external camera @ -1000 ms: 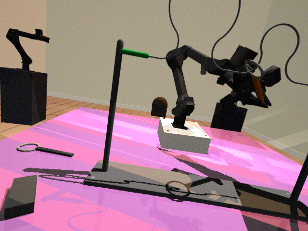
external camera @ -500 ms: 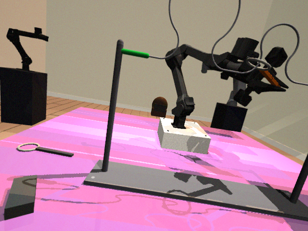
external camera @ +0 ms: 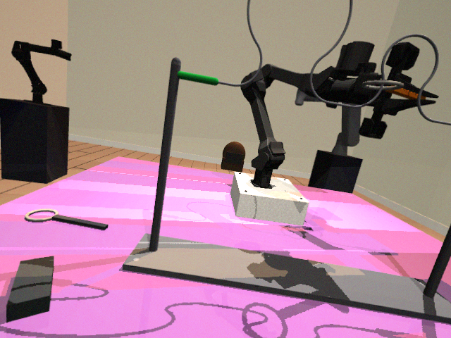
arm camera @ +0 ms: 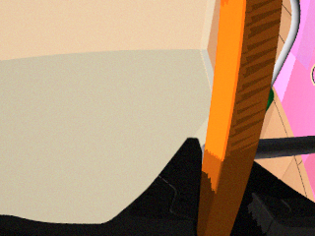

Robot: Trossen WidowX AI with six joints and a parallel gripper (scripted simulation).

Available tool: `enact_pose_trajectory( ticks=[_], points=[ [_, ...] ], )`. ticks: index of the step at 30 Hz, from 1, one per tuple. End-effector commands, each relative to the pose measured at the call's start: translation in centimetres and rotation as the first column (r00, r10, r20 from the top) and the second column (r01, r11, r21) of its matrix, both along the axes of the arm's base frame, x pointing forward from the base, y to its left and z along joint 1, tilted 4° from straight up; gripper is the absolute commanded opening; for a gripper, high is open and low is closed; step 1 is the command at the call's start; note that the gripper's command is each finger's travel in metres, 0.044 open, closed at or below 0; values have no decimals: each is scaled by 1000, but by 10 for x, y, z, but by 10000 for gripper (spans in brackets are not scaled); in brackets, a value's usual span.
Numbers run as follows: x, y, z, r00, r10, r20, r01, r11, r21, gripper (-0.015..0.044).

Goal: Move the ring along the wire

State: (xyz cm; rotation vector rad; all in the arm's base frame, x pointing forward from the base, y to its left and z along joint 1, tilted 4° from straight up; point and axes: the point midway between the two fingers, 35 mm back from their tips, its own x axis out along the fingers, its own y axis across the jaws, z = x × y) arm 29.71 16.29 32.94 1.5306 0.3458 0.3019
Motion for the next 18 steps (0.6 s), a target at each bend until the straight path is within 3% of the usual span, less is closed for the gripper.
enact_pose_trajectory(
  ticks=[1,10,18],
  points=[
    [-2,-1,14,1000,9,14,-10,997,77,-150],
    [-4,-5,36,999,17,32,-23,980,196,-150],
    [-6,-9,44,999,17,32,-23,980,198,-150]
  ],
)
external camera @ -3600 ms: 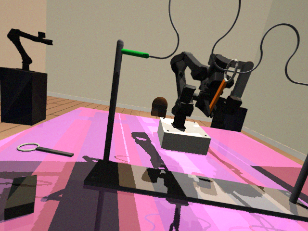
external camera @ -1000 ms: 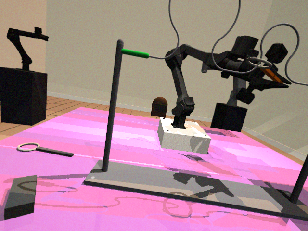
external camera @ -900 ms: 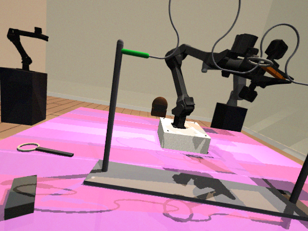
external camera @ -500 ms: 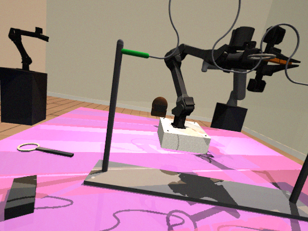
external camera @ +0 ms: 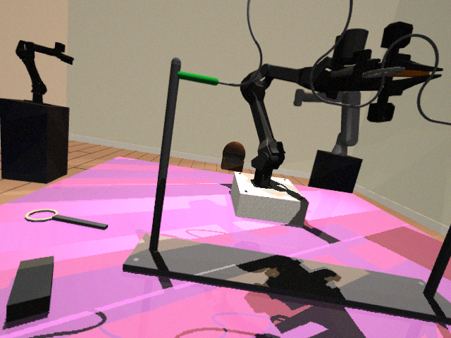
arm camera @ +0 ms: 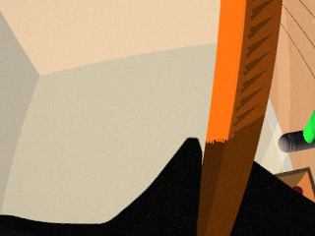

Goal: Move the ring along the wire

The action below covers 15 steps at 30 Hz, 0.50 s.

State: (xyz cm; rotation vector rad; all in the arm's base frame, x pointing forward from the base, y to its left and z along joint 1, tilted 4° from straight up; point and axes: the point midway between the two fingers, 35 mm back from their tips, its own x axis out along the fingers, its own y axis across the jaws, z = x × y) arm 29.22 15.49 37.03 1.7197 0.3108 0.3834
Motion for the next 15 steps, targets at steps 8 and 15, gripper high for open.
enact_pose_trajectory(
  ticks=[8,15],
  points=[
    [-1,-1,1,1000,-6,-12,5,996,-87,-150],
    [0,0,-6,999,-20,-28,14,977,-214,-150]
  ],
)
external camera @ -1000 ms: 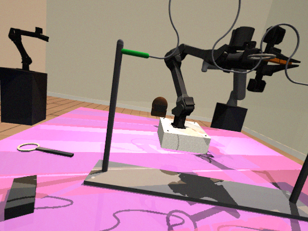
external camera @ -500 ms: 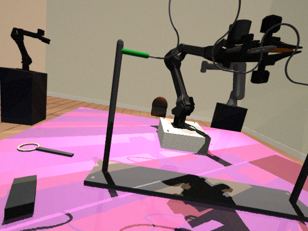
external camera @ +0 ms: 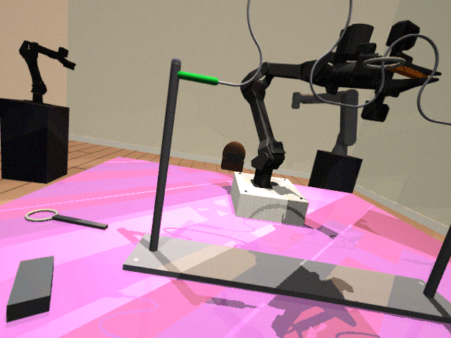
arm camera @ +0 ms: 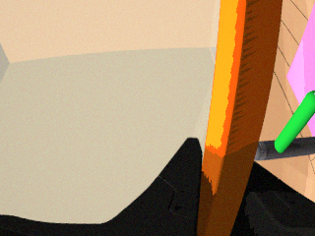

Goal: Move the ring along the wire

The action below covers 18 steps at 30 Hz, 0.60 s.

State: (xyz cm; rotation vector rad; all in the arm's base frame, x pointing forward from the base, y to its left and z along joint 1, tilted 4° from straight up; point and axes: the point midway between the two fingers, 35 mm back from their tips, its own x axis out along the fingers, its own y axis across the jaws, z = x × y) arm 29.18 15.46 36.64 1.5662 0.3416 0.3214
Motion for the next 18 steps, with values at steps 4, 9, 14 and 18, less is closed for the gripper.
enact_pose_trajectory(
  ticks=[4,9,14,18],
  points=[
    [1,0,-8,1000,-16,-16,14,991,-136,-150],
    [2,-1,-15,999,-29,-28,21,969,-245,-150],
    [2,-3,-23,998,-43,-39,26,935,-355,-150],
    [2,-5,-29,997,-56,-47,29,898,-439,-150]
  ],
)
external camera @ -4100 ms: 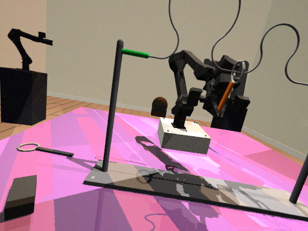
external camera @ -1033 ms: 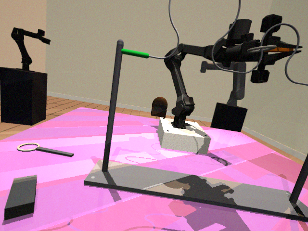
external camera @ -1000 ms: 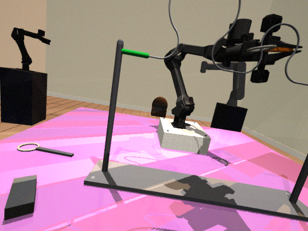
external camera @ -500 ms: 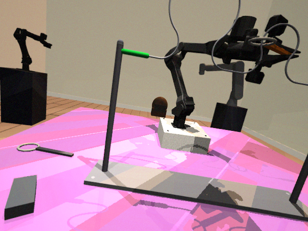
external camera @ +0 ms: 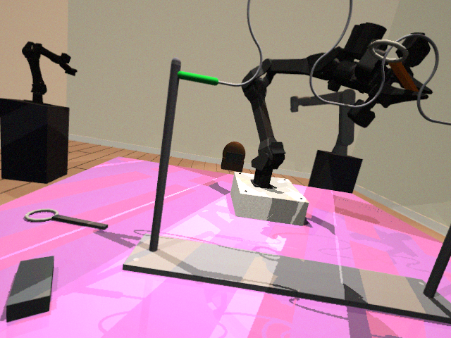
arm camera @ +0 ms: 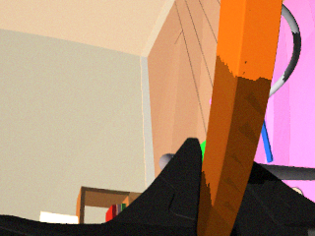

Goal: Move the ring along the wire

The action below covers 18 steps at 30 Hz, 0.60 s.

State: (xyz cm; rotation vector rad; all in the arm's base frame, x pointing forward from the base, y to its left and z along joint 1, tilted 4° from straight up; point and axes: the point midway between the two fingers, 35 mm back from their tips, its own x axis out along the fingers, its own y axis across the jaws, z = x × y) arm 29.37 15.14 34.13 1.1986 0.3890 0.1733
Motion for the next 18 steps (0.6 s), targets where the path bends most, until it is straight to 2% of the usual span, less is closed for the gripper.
enact_pose_trajectory(
  ticks=[1,18],
  points=[
    [1,-2,-5,1000,-10,-11,9,996,-89,-150],
    [1,-17,-28,997,-59,-50,29,885,-464,-150]
  ],
)
